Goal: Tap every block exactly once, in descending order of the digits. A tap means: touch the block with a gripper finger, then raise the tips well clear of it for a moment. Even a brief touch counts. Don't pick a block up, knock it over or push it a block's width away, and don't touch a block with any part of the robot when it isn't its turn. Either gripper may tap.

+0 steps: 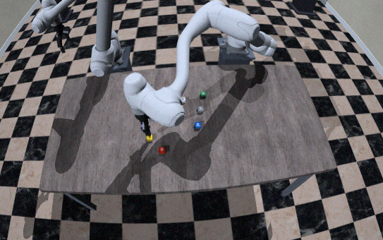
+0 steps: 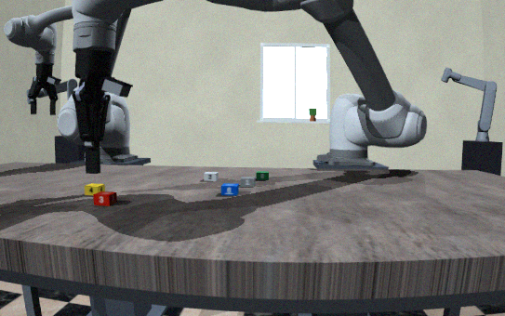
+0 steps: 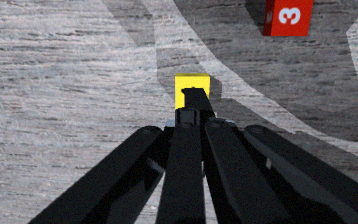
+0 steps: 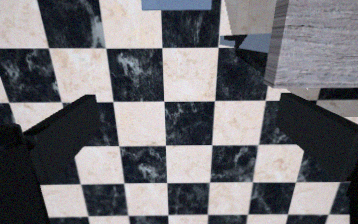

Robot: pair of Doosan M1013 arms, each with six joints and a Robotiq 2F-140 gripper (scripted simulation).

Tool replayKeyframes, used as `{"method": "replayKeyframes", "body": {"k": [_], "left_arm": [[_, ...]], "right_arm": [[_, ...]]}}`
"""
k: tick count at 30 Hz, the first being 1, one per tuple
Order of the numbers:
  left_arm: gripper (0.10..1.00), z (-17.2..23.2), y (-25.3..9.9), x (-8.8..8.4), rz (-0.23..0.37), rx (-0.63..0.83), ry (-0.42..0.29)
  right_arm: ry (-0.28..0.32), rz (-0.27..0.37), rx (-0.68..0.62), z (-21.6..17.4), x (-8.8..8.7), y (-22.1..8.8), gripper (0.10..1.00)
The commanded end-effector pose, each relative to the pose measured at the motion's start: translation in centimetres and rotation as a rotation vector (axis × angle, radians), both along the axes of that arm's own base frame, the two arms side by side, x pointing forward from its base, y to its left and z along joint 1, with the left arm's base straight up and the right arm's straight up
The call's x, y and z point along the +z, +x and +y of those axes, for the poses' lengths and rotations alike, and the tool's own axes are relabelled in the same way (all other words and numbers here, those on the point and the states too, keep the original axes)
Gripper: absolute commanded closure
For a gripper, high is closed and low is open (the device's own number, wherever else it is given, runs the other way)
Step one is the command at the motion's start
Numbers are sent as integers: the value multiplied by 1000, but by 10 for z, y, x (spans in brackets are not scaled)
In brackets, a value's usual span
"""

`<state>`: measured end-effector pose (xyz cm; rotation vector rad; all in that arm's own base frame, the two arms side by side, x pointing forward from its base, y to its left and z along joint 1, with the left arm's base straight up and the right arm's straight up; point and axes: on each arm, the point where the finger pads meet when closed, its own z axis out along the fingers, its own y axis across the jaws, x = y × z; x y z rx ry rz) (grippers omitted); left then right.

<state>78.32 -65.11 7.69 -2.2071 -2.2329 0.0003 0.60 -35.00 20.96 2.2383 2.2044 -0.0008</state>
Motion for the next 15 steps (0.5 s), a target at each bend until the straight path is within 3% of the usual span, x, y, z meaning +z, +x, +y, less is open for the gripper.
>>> {"method": "replayKeyframes", "body": {"k": [1,10,15], "left_arm": [[999,0,0,15,-2,0,-1],[999,0,0,39,-1,0,-1],[999,0,0,39,-2,0,-1]], "right_arm": [[-1,-1,0,-1,1,0,98],[-1,-1,0,-1,1,0,98],[-1,-1,0,-1,1,0,98]]}}
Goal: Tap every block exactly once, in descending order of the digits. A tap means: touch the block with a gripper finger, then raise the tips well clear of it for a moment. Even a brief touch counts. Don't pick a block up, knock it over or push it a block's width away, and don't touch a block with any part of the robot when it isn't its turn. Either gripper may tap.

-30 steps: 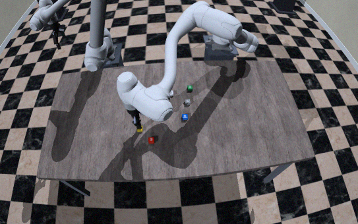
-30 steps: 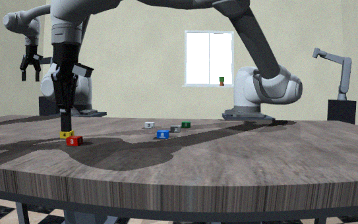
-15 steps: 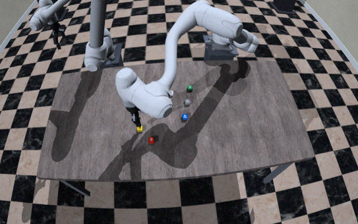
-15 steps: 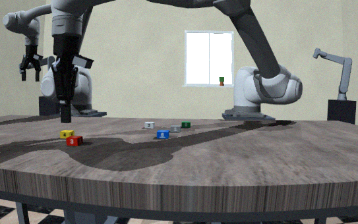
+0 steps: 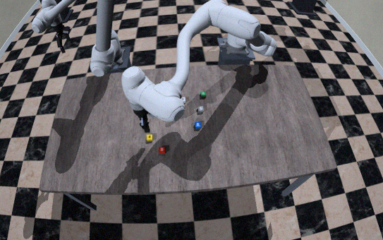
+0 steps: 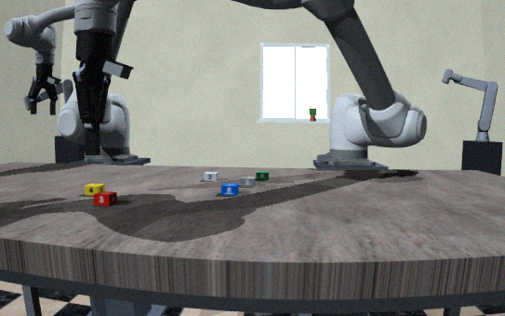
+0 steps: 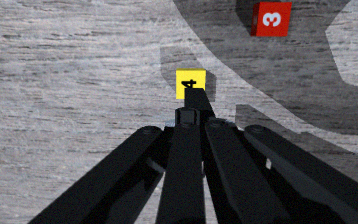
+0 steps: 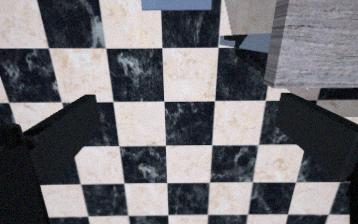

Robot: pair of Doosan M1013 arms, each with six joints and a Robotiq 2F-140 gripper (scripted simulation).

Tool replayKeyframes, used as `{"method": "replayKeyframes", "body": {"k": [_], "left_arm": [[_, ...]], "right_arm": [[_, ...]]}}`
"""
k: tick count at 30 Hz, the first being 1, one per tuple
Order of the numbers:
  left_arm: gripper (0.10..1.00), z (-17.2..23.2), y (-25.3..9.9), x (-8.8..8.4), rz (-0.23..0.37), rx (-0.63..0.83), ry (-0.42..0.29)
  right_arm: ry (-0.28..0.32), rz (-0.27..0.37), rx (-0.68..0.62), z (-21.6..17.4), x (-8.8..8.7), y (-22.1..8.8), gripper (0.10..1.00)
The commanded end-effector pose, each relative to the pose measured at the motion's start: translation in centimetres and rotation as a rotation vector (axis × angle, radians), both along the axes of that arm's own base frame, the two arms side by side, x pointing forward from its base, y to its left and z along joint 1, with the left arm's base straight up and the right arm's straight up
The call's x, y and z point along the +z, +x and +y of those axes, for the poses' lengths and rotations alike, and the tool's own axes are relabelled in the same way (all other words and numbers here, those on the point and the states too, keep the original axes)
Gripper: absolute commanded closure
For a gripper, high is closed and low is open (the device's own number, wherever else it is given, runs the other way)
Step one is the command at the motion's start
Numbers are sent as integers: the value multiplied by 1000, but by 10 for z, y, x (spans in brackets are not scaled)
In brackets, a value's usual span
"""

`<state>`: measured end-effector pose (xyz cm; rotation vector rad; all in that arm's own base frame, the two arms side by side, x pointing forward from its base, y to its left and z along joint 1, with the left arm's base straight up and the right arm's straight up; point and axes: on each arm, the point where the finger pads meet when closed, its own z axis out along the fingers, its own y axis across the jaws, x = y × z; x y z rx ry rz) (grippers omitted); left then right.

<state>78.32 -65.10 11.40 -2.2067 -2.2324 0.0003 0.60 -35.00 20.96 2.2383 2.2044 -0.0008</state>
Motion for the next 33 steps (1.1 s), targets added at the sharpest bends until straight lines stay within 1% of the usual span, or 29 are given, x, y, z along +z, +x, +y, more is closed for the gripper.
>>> {"method": "replayKeyframes", "body": {"k": [1,14,24,26,33], "left_arm": [[999,0,0,2,-2,0,-1],[999,2,4,-2,-2,0,-2],[999,39,51,-25,-4,0,-2],[999,39,51,-25,-4,0,-2],[999,72,86,-44,-4,0,-3]], "right_arm": [[-1,-1,0,-1,1,0,98],[-1,-1,0,-1,1,0,98],[-1,-1,0,-1,1,0,98],[-1,-1,0,-1,1,0,98],[-1,-1,0,-1,1,0,98]]}}
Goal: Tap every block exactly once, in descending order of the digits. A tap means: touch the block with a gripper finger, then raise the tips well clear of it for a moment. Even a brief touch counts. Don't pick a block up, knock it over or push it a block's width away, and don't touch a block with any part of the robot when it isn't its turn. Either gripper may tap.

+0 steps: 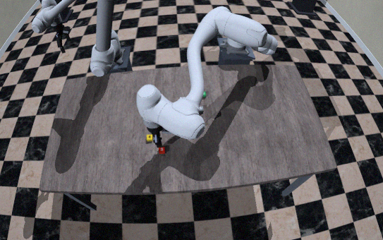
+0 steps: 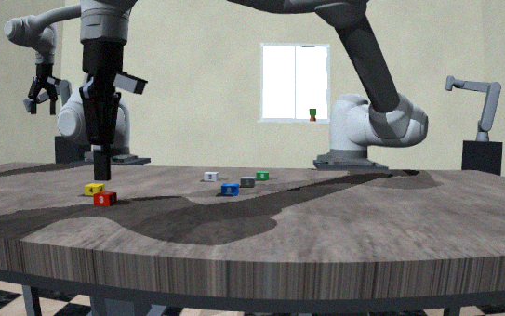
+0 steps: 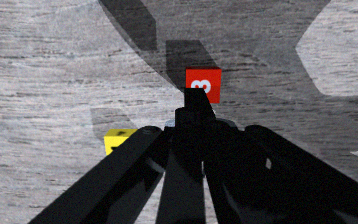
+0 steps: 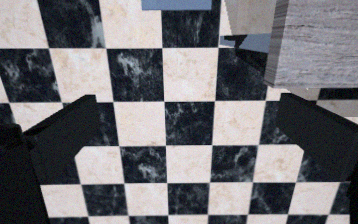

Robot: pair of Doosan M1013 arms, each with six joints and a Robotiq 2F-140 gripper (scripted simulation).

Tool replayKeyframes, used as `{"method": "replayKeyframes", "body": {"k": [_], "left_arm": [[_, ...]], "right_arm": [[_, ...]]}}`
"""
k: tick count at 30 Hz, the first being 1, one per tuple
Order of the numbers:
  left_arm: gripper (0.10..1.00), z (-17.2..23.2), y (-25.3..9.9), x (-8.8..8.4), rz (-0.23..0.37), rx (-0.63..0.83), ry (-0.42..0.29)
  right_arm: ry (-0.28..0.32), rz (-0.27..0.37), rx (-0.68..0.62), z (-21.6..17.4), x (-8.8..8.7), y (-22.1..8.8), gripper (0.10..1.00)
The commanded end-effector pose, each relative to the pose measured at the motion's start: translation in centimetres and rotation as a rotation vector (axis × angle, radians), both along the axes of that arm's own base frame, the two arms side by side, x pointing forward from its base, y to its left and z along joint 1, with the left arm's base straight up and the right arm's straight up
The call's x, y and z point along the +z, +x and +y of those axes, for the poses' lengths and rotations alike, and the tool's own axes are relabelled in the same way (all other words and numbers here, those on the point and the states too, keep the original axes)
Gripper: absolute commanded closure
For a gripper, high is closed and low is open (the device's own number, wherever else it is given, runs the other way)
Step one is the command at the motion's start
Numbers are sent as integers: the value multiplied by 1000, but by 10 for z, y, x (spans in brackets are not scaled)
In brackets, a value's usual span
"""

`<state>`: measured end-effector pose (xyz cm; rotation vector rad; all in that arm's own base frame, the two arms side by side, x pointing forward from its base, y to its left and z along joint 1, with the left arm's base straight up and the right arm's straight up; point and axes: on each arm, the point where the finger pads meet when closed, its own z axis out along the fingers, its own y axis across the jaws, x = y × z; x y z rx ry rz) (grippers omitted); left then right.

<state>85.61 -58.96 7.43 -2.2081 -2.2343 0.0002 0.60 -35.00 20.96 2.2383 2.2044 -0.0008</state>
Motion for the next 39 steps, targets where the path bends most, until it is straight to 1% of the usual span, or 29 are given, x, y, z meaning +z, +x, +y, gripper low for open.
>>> {"method": "replayKeyframes", "body": {"k": [1,16,39], "left_arm": [[999,12,15,-6,-2,-1,-1],[999,10,12,-4,-2,0,-1],[999,10,12,-11,-2,-1,-1]], "right_arm": [[-1,-1,0,-1,1,0,98],[-1,-1,0,-1,1,0,98],[-1,-1,0,-1,1,0,98]]}}
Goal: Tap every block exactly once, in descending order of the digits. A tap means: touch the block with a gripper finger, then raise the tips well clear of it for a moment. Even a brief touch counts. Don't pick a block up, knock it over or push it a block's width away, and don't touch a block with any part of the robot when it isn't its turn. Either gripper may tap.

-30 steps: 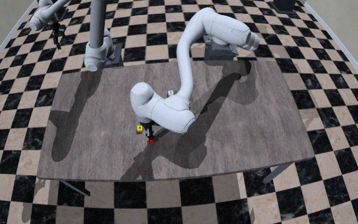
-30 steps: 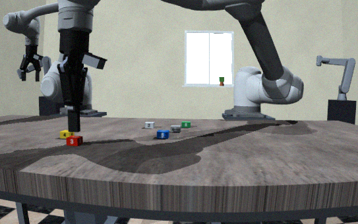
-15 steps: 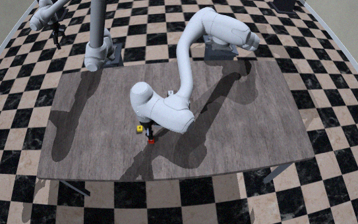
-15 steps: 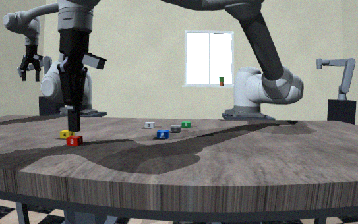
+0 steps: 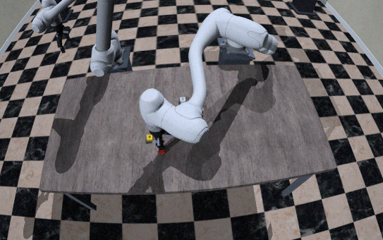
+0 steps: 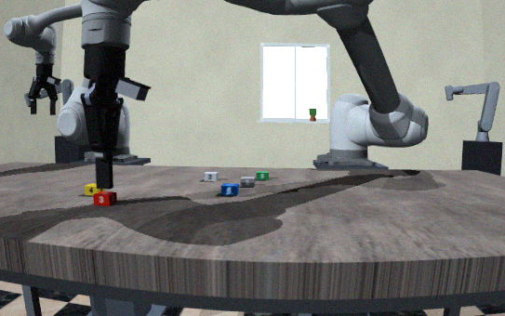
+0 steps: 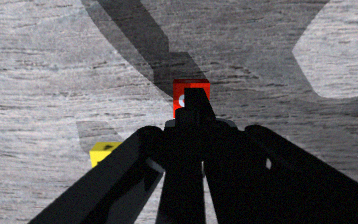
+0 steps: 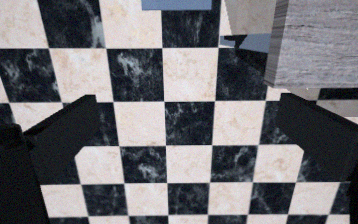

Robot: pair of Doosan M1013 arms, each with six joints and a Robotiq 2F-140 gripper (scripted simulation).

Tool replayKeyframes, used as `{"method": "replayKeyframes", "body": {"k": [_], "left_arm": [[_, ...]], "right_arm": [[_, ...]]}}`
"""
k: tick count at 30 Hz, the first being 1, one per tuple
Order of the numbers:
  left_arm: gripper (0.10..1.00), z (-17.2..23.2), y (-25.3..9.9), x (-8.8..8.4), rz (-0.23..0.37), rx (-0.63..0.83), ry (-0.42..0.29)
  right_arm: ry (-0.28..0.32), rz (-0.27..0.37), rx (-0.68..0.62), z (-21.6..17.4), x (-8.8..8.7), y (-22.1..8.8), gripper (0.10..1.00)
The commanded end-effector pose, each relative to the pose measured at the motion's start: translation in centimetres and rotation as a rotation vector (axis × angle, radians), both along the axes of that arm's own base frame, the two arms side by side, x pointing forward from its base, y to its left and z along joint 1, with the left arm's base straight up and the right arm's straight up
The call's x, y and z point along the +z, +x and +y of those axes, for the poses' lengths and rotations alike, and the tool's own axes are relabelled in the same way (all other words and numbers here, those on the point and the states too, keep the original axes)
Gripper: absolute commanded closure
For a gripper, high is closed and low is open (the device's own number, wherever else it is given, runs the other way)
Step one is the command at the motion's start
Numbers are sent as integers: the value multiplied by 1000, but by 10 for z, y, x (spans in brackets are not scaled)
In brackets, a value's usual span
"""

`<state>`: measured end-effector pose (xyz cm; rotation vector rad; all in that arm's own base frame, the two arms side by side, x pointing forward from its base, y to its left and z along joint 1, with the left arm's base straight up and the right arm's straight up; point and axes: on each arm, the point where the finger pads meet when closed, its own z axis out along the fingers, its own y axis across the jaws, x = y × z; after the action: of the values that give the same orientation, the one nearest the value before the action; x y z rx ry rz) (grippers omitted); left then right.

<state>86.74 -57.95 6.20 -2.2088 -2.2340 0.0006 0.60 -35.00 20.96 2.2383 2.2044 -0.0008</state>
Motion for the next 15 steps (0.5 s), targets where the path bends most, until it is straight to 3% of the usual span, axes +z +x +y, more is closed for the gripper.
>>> {"method": "replayKeyframes", "body": {"k": [1,15], "left_arm": [[999,0,0,1,-2,0,-1],[999,0,0,-3,-2,0,-1]], "right_arm": [[-1,-1,0,-1,1,0,98],[-1,-1,0,-1,1,0,98]]}}
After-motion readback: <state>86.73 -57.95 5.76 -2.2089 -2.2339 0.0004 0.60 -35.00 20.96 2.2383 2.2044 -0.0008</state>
